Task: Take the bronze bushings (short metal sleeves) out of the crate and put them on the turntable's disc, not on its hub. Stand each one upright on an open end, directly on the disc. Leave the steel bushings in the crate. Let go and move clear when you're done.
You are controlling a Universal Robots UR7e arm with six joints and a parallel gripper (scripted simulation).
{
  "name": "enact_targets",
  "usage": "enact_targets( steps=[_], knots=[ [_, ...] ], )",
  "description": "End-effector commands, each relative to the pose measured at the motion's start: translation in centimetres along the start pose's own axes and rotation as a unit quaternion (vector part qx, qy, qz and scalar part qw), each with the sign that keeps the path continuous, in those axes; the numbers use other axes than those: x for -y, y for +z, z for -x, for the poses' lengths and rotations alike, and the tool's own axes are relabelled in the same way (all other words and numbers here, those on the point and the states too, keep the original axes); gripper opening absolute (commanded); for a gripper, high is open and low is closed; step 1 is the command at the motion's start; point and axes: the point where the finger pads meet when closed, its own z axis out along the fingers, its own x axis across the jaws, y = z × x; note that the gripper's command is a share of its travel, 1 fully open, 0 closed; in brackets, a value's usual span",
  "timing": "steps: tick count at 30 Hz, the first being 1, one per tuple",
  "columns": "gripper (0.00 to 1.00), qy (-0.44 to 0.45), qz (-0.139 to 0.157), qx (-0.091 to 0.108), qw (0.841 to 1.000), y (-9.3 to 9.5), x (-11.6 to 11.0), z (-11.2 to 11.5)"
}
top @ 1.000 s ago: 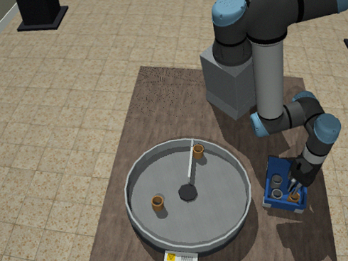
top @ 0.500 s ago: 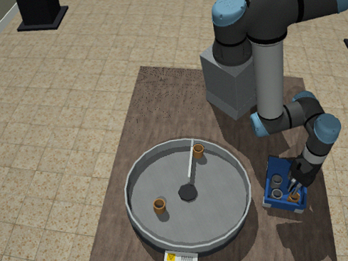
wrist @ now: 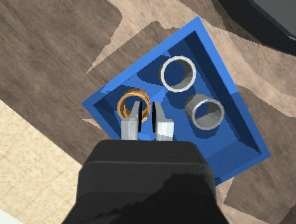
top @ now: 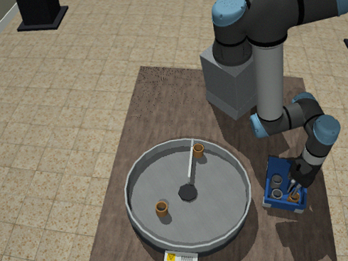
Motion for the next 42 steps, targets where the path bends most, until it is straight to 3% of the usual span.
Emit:
enact_targets(
  steps=[1,42],
  knots=[
    [0.36,0.000,0.000,0.001,1.000,0.09,0.02,0.05],
    [0.36,0.000,0.000,0.001,1.000,0.55,0.02,0.06]
  ],
)
